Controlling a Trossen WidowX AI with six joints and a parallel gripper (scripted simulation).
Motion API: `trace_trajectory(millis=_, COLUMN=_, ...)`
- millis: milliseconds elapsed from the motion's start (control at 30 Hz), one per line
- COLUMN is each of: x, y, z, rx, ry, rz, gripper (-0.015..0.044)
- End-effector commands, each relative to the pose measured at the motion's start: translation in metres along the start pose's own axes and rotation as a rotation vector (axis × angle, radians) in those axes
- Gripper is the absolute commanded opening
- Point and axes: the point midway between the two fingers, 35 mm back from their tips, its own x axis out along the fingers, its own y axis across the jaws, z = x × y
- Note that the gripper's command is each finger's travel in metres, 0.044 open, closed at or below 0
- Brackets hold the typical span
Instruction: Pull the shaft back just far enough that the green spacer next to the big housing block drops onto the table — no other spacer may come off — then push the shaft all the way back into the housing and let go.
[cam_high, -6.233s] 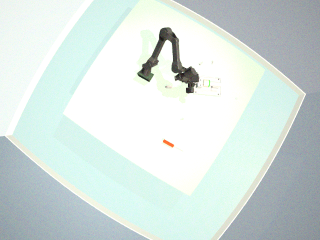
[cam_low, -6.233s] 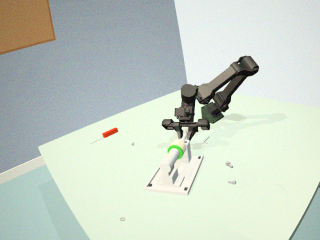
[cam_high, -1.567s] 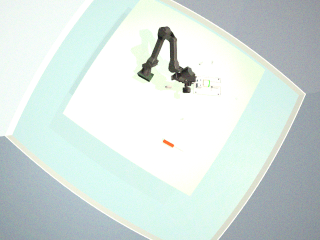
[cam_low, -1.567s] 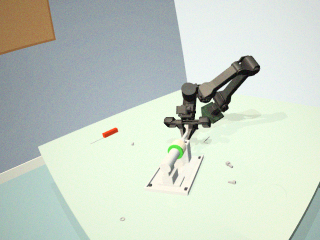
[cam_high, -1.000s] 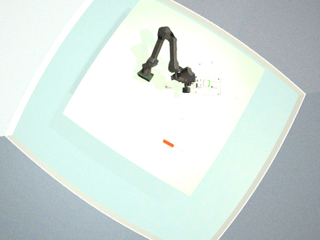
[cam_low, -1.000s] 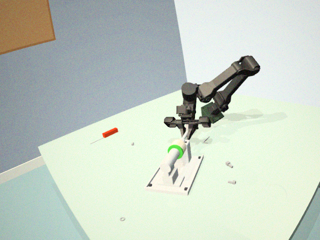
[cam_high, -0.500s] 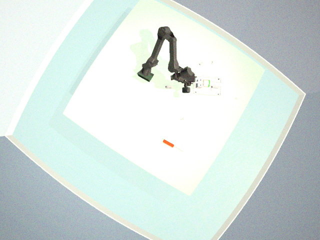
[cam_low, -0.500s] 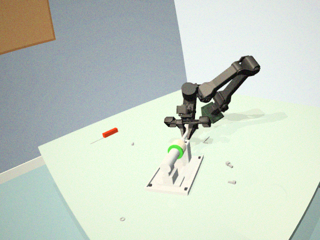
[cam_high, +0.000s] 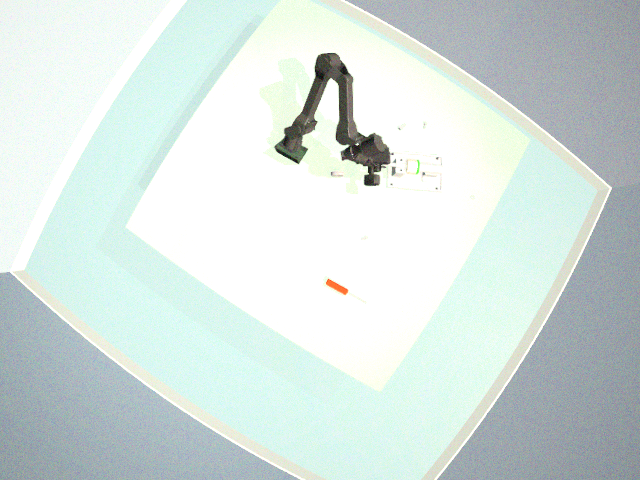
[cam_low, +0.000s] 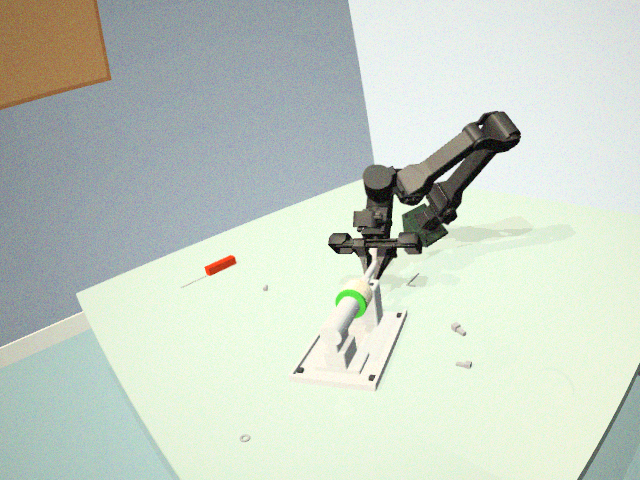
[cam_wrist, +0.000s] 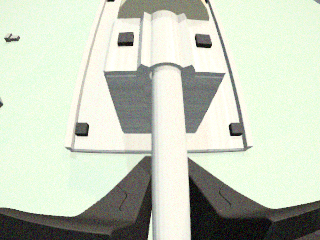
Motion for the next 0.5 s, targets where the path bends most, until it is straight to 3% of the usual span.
trace_trajectory(millis=0, x=-0.001, y=0.0006, z=-0.0007, rx=-0.005, ry=0.0, rz=0.001, gripper=0.0)
trace_trajectory(millis=467, x=-0.002, y=0.0006, z=-0.0017, rx=-0.005, ry=0.0, rz=0.001, gripper=0.0)
